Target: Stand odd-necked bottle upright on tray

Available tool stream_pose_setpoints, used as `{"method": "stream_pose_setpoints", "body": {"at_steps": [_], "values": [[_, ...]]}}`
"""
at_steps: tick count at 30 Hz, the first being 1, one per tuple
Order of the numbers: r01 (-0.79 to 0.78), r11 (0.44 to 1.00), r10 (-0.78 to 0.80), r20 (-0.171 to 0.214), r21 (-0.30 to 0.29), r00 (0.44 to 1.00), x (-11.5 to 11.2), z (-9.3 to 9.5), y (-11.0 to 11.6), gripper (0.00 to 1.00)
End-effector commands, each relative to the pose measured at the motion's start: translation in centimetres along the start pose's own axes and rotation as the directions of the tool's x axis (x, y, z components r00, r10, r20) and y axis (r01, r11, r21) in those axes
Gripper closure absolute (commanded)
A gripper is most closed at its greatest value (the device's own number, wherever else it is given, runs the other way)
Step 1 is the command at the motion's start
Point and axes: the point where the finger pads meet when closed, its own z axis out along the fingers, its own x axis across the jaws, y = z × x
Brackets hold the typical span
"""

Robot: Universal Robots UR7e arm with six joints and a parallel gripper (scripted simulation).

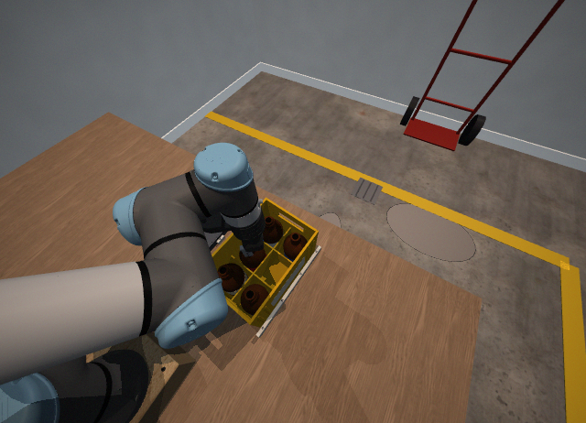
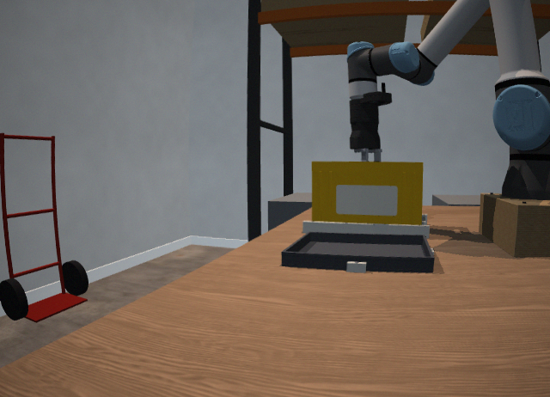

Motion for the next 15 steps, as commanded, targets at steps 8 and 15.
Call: {"method": "stream_pose_setpoints", "body": {"at_steps": [8,15], "values": [[0.000,1.000,0.000,-0.001,-0.001,1.000,0.01,-0.04,0.04,0.00],[0.000,1.000,0.000,-0.001,-0.001,1.000,0.01,-0.04,0.04,0.00]]}}
